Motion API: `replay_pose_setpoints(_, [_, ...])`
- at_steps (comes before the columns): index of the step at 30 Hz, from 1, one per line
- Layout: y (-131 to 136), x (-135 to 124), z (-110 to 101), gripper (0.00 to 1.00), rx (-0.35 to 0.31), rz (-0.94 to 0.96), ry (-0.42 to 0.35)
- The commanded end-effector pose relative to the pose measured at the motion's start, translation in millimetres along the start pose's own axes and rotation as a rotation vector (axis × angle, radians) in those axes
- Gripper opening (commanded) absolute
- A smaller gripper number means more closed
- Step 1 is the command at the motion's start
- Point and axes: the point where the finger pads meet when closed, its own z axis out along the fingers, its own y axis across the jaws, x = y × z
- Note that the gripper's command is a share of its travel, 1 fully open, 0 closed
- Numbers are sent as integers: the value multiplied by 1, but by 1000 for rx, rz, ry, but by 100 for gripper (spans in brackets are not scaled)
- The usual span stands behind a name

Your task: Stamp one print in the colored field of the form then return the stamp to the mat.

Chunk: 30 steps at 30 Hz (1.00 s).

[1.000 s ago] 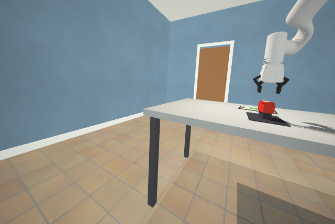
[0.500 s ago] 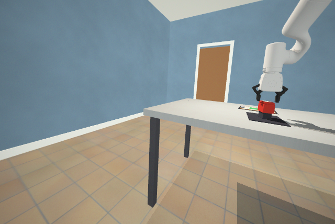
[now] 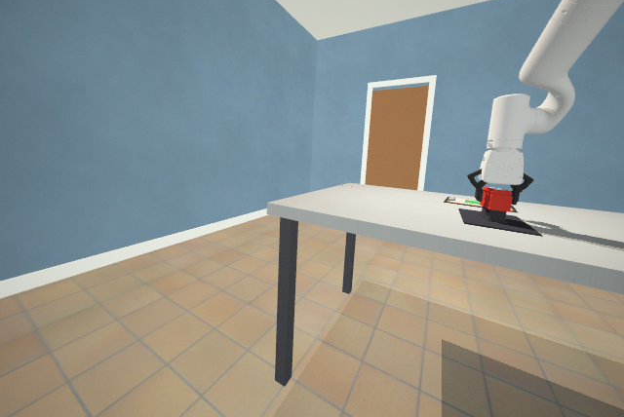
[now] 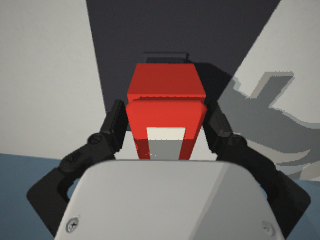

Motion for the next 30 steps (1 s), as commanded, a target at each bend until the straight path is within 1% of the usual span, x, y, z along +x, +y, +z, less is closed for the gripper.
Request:
replay_pose_setpoints(1, [-1, 0, 1, 97, 2, -1, 0])
replay_pose_setpoints(12, [-1, 0, 1, 97, 2, -1, 0])
replay_pose_setpoints(13, [-1, 0, 1, 35, 2, -1, 0])
replay_pose_setpoints(30, [-1, 0, 1, 35, 2, -1, 0])
